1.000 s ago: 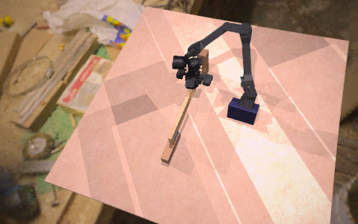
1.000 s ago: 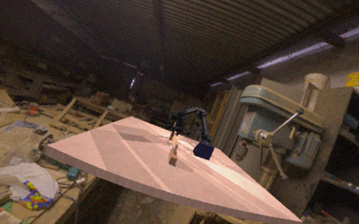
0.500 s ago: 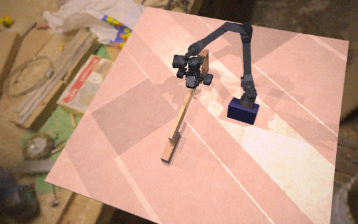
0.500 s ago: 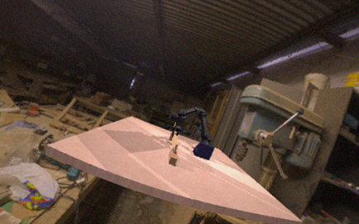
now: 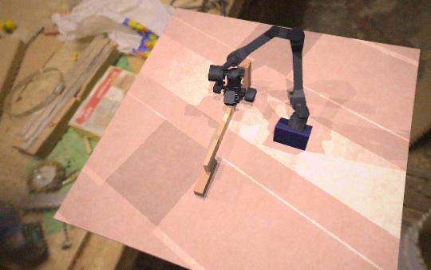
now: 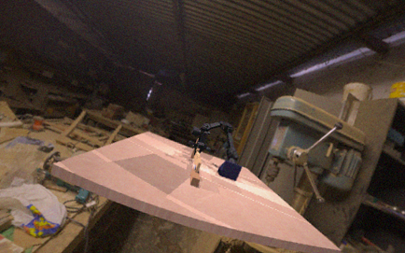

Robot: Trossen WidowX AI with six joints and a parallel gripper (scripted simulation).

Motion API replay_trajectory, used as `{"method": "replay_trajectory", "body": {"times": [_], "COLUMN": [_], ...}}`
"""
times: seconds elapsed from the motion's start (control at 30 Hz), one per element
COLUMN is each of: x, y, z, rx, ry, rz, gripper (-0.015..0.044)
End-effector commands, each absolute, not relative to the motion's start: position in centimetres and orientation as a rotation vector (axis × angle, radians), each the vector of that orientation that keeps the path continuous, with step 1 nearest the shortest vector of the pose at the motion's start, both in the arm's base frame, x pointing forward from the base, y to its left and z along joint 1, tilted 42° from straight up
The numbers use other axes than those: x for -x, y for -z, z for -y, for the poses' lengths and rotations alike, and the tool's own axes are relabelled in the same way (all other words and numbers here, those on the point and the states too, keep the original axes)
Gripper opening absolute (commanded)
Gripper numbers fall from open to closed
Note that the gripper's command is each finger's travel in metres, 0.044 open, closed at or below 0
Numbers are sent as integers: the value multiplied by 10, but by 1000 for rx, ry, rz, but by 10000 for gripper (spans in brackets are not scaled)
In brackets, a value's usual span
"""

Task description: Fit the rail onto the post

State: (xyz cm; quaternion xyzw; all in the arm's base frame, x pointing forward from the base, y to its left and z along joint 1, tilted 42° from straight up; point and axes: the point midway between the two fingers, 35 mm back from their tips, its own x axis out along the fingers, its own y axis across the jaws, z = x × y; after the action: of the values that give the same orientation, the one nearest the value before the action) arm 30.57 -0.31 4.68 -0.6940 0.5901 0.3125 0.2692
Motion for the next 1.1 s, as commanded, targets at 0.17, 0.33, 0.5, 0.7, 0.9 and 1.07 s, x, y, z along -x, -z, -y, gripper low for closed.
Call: {"method": "replay_trajectory", "body": {"times": [0.17,0.33,0.5,0.7,0.9,1.07], "x": [-307,-307,-307,-307,-308,-308], "y": [-51,-52,-53,-54,-55,-56], "z": [5,6,7,8,10,11], "rx": [1875,1875,1875,1875,1875,1875], "ry": [-840,-840,-840,-840,-840,-840], "rz": [-1588,-1588,-1588,-1588,-1588,-1588], "gripper": [0,0,0,0,0,0]}}
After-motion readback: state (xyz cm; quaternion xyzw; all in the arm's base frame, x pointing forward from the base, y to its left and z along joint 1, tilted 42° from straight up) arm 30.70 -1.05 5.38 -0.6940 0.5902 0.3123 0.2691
